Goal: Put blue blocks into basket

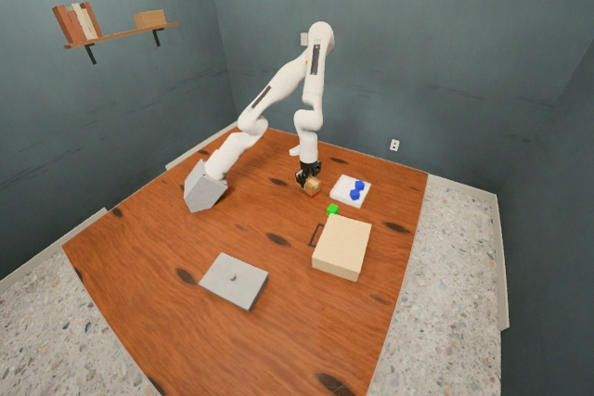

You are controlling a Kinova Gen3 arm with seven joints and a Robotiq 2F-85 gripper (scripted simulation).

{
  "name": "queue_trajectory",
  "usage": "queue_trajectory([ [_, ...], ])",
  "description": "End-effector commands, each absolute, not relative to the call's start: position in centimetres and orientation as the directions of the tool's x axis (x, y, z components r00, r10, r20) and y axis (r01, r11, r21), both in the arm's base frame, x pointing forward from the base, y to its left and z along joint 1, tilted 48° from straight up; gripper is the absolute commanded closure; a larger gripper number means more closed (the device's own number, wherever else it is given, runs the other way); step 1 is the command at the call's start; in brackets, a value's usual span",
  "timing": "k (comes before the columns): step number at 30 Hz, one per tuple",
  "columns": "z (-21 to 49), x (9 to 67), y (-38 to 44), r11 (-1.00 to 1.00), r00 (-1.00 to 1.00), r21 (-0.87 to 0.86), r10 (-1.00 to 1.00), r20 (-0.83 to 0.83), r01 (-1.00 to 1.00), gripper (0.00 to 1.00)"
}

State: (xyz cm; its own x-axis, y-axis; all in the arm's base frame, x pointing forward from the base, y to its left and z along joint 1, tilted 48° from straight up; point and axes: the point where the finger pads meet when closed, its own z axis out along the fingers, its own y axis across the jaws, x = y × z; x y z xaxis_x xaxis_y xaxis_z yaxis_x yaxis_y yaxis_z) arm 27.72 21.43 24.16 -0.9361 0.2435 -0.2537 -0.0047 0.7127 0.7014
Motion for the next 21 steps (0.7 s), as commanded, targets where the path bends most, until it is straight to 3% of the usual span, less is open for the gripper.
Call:
queue_trajectory([
  [1,25.1,27.7,20.8,0.711,-0.932,0.703,0.252,-0.260,-0.004,0.33],
  [21,28.2,25.9,17.6,0.717,-0.933,0.697,0.240,-0.269,-0.017,0.33],
])
